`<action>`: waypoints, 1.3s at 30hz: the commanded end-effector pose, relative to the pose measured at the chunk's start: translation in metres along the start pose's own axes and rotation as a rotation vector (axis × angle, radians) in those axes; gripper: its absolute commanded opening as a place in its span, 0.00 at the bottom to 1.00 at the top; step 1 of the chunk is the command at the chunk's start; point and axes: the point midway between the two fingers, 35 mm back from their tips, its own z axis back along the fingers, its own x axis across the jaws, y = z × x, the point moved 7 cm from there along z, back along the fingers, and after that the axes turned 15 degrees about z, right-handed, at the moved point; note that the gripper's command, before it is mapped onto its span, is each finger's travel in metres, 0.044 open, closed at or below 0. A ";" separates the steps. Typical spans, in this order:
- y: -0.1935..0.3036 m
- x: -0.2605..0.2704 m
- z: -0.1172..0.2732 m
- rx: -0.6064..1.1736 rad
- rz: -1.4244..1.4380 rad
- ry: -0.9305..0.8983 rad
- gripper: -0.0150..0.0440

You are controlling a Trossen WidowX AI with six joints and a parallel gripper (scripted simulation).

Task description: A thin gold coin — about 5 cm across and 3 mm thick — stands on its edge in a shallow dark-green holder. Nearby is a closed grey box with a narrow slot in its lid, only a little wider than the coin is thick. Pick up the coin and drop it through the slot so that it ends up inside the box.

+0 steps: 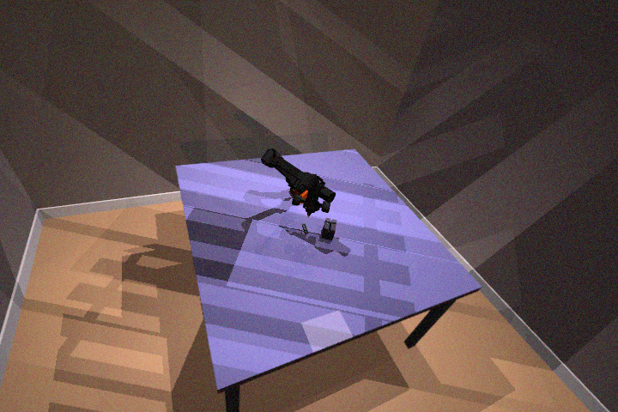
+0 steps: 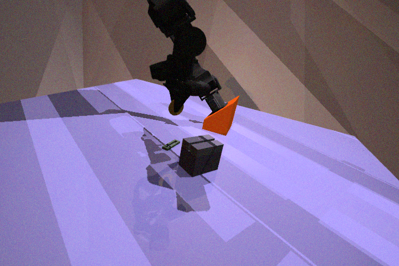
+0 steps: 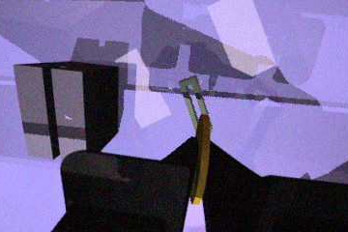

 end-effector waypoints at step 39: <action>-0.023 0.102 0.001 0.004 -0.007 -0.009 0.25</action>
